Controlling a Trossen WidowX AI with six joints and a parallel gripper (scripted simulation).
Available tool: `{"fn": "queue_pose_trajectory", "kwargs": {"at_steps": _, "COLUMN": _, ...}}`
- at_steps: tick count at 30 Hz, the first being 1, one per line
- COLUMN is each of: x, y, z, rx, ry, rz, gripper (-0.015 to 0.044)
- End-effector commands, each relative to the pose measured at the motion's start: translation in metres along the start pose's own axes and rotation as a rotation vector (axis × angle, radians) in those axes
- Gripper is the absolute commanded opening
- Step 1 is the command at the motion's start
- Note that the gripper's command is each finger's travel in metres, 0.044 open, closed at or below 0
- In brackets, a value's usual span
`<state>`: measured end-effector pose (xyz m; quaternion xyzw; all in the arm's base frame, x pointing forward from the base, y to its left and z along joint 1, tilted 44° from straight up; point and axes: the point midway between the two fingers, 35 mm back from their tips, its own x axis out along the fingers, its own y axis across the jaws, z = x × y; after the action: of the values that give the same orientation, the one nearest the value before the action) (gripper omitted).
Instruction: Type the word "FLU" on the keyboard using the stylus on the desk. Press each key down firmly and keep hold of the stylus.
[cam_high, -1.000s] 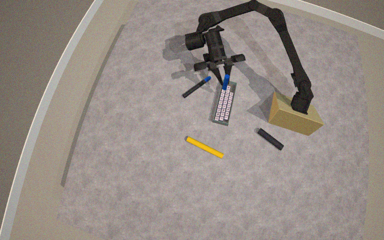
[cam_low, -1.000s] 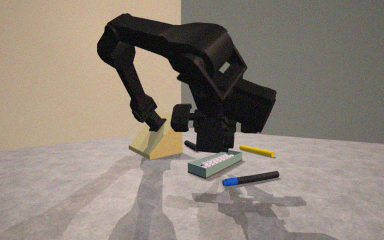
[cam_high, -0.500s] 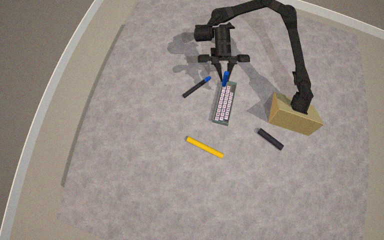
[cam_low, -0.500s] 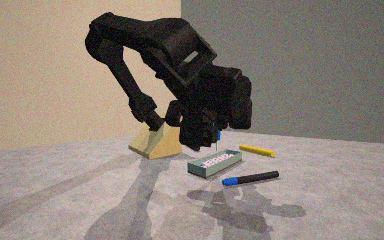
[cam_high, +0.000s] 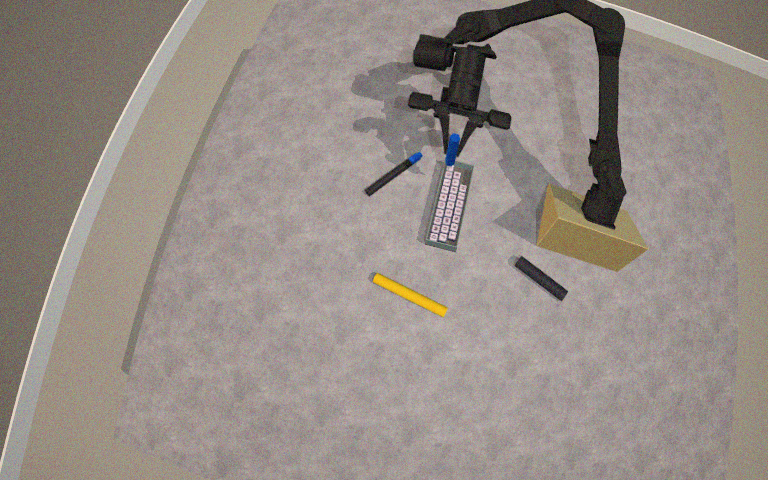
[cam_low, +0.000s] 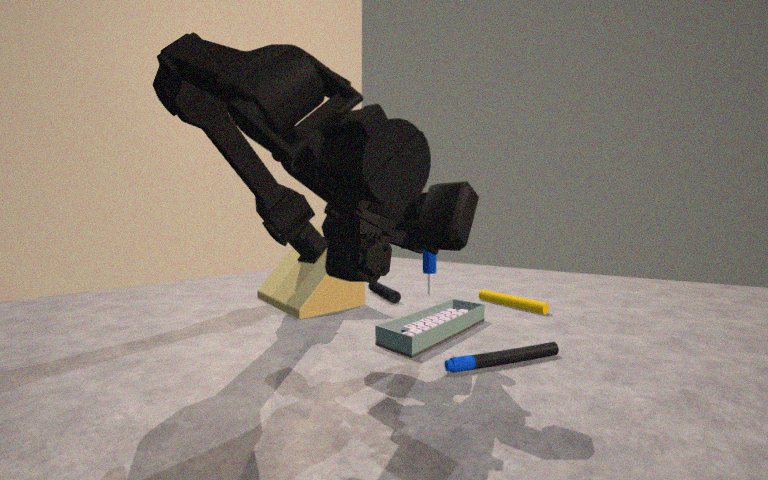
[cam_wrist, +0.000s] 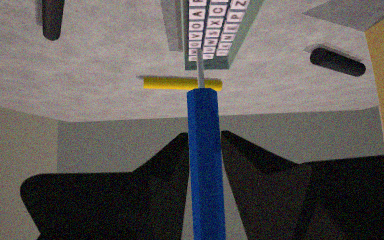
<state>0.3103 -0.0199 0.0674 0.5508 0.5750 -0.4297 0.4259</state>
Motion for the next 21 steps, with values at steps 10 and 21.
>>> {"fn": "queue_pose_trajectory", "kwargs": {"at_steps": 10, "x": 0.008, "y": -0.003, "z": 0.012, "rx": 0.019, "ry": 0.006, "rz": 0.016, "gripper": 0.0000}}
{"fn": "queue_pose_trajectory", "kwargs": {"at_steps": 21, "x": 0.018, "y": -0.004, "z": 0.030, "rx": 0.019, "ry": 0.005, "rz": 0.016, "gripper": 0.0000}}
